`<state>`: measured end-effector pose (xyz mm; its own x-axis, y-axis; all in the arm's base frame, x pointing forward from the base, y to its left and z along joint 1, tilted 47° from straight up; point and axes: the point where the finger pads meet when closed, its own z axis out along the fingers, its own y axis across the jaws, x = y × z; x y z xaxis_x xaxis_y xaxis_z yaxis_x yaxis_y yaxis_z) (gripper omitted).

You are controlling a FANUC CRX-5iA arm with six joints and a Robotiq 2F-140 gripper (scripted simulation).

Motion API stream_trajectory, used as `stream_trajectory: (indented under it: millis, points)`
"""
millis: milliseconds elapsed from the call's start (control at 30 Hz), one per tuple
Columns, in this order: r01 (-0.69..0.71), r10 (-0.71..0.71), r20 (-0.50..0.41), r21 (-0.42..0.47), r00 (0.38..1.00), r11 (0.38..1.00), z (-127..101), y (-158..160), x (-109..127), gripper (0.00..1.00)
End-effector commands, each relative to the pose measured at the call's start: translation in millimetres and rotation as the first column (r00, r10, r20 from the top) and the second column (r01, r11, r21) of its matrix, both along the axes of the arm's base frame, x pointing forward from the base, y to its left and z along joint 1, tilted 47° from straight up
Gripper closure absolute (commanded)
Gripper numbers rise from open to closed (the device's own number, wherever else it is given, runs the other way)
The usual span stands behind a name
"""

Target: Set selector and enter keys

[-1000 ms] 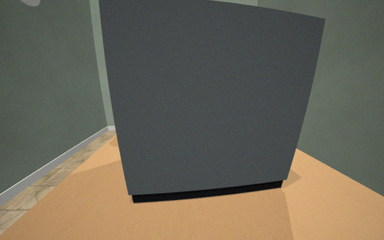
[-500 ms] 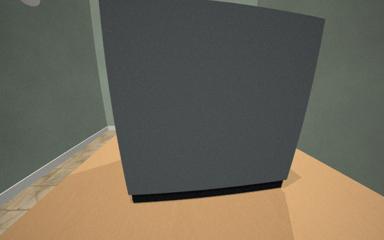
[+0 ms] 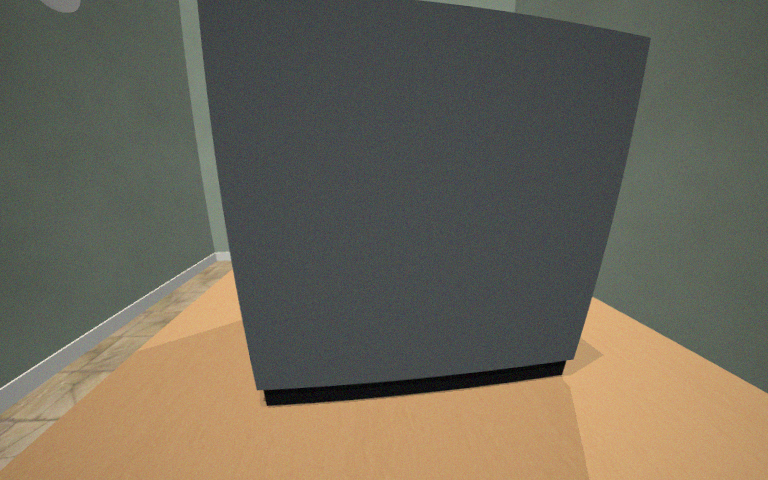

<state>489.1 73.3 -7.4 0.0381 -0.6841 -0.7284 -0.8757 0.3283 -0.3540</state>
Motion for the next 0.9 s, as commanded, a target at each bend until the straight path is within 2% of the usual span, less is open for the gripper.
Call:
stream_trajectory:
  millis: [0, 867]
  points:
    - [0.000, 0.000, 0.000, 0.000, 1.000, 1.000, -2.2, 2.2, 2.0, 1.00]
    - [0.000, 0.000, 0.000, 0.000, 1.000, 1.000, -3.6, 3.7, 3.1, 1.00]
